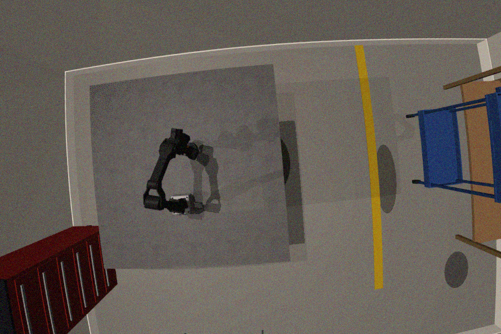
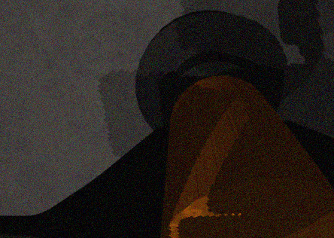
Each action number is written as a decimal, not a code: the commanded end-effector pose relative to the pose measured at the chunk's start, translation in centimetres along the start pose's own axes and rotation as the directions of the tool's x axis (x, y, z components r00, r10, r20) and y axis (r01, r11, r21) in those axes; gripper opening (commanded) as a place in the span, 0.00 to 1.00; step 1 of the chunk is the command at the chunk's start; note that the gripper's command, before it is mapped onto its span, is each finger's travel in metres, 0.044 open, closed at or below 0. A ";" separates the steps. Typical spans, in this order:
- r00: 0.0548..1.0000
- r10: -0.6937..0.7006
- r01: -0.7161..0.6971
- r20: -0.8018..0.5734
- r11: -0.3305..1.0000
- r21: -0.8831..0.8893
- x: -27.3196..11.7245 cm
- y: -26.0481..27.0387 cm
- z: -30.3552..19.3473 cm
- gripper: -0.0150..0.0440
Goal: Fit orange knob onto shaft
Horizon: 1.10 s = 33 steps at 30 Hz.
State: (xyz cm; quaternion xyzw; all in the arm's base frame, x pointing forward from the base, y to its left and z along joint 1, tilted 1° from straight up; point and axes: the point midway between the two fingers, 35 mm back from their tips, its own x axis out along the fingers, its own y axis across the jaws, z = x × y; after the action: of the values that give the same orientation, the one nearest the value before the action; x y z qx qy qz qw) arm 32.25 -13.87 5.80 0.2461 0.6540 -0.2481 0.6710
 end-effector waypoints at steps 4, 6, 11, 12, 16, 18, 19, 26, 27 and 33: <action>1.000 -0.002 0.002 0.001 1.000 -0.001 0.2 -0.1 -0.1 0.25; 1.000 -0.002 0.002 0.001 1.000 -0.001 0.1 -0.1 -0.1 0.25; 1.000 -0.002 0.002 0.001 1.000 -0.001 0.2 -0.1 -0.2 0.25; 1.000 -0.002 0.002 0.001 1.000 -0.001 0.2 -0.1 -0.2 0.25; 1.000 -0.002 0.002 0.001 1.000 -0.001 0.1 -0.1 -0.2 0.25; 1.000 -0.002 0.002 0.001 1.000 -0.001 -0.1 -0.1 -0.3 0.25; 1.000 -0.002 0.002 0.001 1.000 -0.001 -0.2 -0.1 -0.3 0.25; 1.000 -0.002 0.002 0.001 0.992 -0.126 -0.4 -0.1 -0.3 0.25; 1.000 -0.002 0.002 0.001 0.986 -0.169 -0.4 -0.1 -0.3 0.25; 1.000 -0.002 0.002 0.001 0.978 -0.209 -0.4 0.0 0.0 0.25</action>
State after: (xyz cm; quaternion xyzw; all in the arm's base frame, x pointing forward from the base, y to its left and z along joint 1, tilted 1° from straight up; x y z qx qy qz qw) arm 31.96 -13.70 5.97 0.1816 0.6771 -0.1848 0.6888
